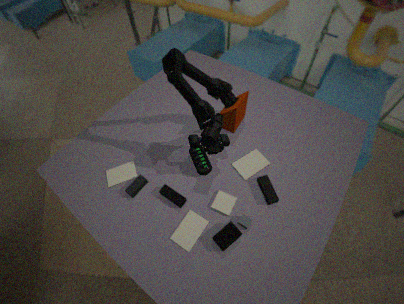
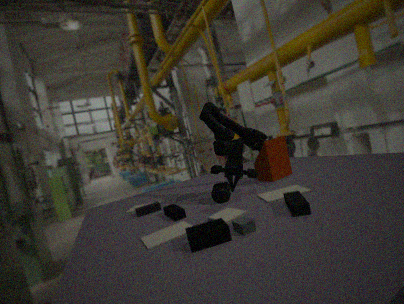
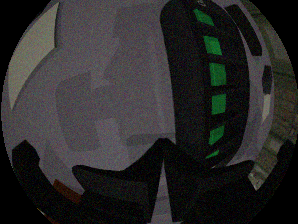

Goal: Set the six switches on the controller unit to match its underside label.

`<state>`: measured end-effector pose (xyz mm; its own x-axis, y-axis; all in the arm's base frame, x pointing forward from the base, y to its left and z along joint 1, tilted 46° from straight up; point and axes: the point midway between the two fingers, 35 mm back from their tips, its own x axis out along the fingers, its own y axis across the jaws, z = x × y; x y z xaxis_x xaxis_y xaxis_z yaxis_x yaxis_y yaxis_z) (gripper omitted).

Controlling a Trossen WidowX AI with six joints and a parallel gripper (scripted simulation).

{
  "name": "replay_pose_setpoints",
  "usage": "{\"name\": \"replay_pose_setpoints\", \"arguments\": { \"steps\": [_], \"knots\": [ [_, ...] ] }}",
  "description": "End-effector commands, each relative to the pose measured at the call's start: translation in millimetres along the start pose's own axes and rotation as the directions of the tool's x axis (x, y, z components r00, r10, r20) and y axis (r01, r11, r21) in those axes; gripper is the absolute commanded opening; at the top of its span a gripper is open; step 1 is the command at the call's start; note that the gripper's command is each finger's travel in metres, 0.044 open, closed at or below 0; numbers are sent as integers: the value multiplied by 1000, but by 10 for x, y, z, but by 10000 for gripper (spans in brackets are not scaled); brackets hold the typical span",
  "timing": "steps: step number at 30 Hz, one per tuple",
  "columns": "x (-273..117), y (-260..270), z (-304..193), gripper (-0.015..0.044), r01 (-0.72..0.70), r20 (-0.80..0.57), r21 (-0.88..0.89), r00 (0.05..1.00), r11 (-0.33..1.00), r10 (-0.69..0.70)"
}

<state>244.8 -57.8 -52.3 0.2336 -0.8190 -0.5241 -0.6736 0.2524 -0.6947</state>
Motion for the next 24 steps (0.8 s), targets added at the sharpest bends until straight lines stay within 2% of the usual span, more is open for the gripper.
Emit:
{"name": "replay_pose_setpoints", "arguments": {
  "steps": [1,24],
  "knots": [
    [31,-96,17,0,7,-6,20,1000,1000,-7],
    [84,-276,48,0,8,-6,20,1000,1000,-8]
  ]
}}
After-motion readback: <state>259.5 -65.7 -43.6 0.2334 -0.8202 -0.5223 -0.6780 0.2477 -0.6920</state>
